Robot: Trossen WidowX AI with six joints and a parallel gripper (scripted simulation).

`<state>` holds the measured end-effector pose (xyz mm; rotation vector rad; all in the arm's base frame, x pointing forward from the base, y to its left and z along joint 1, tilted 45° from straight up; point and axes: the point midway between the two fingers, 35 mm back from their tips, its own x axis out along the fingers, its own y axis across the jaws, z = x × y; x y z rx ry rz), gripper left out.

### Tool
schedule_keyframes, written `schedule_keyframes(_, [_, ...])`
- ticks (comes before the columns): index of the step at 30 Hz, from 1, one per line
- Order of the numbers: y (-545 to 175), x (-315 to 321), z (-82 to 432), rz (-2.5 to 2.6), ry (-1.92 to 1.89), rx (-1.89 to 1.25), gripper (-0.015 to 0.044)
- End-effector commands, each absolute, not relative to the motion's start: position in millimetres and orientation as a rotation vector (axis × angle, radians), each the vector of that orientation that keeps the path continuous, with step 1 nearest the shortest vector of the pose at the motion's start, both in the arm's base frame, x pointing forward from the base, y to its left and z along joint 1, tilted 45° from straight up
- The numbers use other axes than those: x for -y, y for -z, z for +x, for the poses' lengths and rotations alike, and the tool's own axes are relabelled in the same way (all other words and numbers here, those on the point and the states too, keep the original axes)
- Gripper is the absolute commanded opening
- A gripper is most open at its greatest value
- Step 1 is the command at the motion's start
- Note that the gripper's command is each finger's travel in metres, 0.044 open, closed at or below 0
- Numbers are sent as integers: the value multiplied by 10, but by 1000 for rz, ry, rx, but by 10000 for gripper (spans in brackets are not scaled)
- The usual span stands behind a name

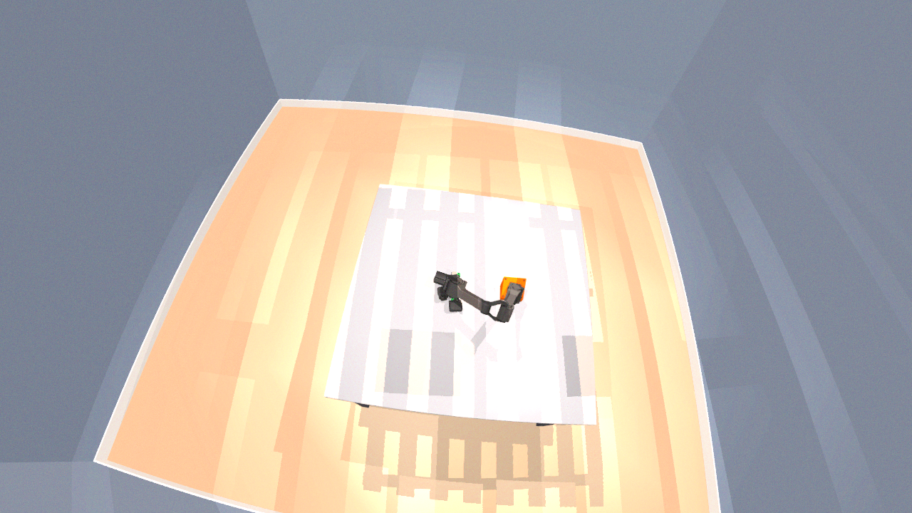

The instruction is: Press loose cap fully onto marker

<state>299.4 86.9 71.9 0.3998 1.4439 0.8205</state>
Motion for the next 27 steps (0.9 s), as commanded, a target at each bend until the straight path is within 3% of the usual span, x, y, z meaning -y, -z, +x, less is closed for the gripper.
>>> schedule_keyframes(1, [-674,-913,2979,407,-821,-1447,242])
schedule_keyframes(17, [-520,-1080,2952,409,-823,-1446,242])
schedule_keyframes(21, [-520,-1080,2952,409,-823,-1446,137])
schedule_keyframes(27, [-520,-1080,2952,409,-823,-1446,97])
